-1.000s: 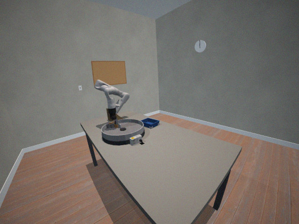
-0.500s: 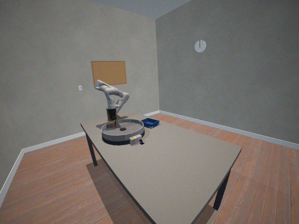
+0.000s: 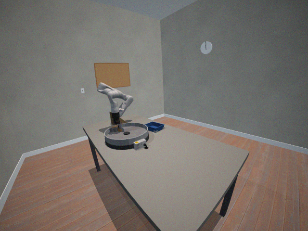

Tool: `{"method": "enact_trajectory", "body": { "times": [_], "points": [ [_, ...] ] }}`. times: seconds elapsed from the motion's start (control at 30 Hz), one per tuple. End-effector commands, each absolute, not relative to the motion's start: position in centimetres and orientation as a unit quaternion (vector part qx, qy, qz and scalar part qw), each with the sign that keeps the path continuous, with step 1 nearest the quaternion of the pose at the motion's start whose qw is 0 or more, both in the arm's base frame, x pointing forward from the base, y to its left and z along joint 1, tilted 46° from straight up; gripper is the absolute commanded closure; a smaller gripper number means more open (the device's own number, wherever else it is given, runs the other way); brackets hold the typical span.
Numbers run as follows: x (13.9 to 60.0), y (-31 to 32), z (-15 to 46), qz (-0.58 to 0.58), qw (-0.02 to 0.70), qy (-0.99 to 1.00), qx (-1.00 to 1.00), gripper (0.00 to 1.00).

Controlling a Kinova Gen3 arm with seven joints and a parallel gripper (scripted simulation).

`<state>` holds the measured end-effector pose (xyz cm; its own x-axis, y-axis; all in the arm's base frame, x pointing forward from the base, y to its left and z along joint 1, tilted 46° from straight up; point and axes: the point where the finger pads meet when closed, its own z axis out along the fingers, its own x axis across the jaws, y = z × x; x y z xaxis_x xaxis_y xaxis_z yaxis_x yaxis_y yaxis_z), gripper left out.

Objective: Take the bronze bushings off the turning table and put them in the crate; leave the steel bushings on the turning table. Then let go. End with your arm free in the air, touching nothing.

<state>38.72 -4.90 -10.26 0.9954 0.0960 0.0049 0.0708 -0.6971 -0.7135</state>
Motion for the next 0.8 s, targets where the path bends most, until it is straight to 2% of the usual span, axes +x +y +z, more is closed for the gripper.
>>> {"method": "enact_trajectory", "body": {
  "times": [0.0, 0.77],
  "points": [
    [38.77, -4.98, -10.22, 0.016, 0.386, -0.045, -0.921, 0.55],
    [38.74, -4.66, -10.53, 0.016, 0.386, -0.045, -0.921, 0.55]
  ]
}}
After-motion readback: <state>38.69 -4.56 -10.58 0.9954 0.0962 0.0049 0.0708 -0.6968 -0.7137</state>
